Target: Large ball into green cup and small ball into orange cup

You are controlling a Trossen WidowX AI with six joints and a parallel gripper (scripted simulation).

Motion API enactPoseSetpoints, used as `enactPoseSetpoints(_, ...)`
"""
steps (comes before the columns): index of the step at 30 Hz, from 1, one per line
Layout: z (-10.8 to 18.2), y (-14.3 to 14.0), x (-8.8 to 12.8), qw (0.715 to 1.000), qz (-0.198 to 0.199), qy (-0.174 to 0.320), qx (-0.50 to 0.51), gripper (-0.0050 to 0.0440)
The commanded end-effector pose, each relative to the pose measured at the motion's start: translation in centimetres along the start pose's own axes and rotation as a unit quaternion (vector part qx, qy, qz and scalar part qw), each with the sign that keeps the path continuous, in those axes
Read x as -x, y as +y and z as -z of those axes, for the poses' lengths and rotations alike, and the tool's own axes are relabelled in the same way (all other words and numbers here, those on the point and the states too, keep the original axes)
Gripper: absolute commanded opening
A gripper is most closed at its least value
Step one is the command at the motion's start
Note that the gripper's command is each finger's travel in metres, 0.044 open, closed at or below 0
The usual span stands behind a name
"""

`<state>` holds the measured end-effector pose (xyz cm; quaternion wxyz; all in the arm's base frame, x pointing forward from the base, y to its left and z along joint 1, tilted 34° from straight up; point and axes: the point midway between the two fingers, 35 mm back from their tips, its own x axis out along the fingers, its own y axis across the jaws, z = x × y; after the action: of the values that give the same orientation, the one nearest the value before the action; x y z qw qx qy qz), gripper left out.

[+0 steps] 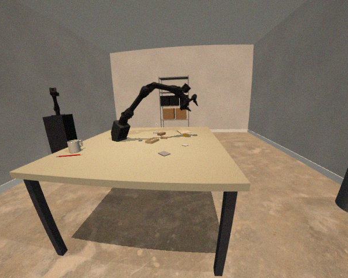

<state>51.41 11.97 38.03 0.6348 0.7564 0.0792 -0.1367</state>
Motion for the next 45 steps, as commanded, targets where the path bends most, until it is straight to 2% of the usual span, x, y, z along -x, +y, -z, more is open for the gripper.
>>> enactPoseSetpoints(1,0.0,0.0,0.0,1.000,0.000,0.000,0.000,0.0400)
enactPoseSetpoints(17,0.0,0.0,0.0,1.000,0.000,0.000,0.000,0.0400)
enactPoseSetpoints(20,0.0,0.0,0.0,1.000,0.000,0.000,0.000,0.0328)
enactPoseSetpoints(22,-0.6,-0.5,0.1,0.999,0.007,-0.005,0.034,0.0376)
enactPoseSetpoints(24,-2.3,-1.8,0.4,0.991,0.028,-0.017,0.128,0.0424)
enactPoseSetpoints(26,-3.9,-3.1,0.8,0.979,0.050,-0.026,0.198,0.0440)
enactPoseSetpoints(32,-7.4,-6.3,1.9,0.919,0.101,-0.030,0.379,0.0440)
enactPoseSetpoints(34,-7.4,-6.3,1.9,0.919,0.101,-0.030,0.379,0.0440)
enactPoseSetpoints(36,-8.9,-7.7,2.6,0.877,0.125,-0.024,0.463,0.0440)
enactPoseSetpoints(41,-11.8,-10.9,4.0,0.789,0.172,-0.005,0.590,0.0440)
enactPoseSetpoints(45,-13.9,-13.4,5.3,0.705,0.204,0.020,0.679,0.0440)
